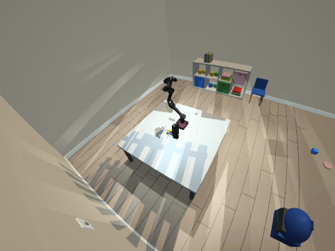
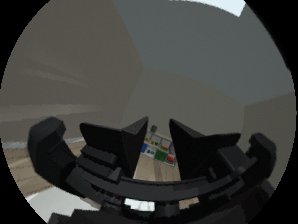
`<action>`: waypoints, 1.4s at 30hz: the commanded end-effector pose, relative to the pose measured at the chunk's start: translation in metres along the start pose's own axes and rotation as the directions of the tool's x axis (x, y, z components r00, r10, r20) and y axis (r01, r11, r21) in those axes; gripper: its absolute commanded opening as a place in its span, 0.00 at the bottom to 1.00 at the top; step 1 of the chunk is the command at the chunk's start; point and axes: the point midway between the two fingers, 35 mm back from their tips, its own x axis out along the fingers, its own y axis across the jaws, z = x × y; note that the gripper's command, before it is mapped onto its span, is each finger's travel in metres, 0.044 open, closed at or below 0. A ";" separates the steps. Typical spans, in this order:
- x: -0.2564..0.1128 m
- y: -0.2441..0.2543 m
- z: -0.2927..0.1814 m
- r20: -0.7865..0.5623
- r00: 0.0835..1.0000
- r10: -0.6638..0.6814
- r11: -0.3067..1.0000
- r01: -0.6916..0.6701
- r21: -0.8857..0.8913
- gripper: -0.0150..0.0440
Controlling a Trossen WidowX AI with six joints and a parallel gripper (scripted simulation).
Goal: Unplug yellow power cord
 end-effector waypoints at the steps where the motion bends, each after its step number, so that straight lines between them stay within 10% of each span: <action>1: 0.003 -0.038 0.003 0.033 0.996 -0.081 0.996 0.079 0.049 0.53; 21: -0.059 -0.241 0.015 0.222 0.756 -0.615 0.783 0.554 0.283 0.53; 42: -0.295 -0.352 0.020 0.374 -0.001 -0.927 0.211 0.825 0.524 0.53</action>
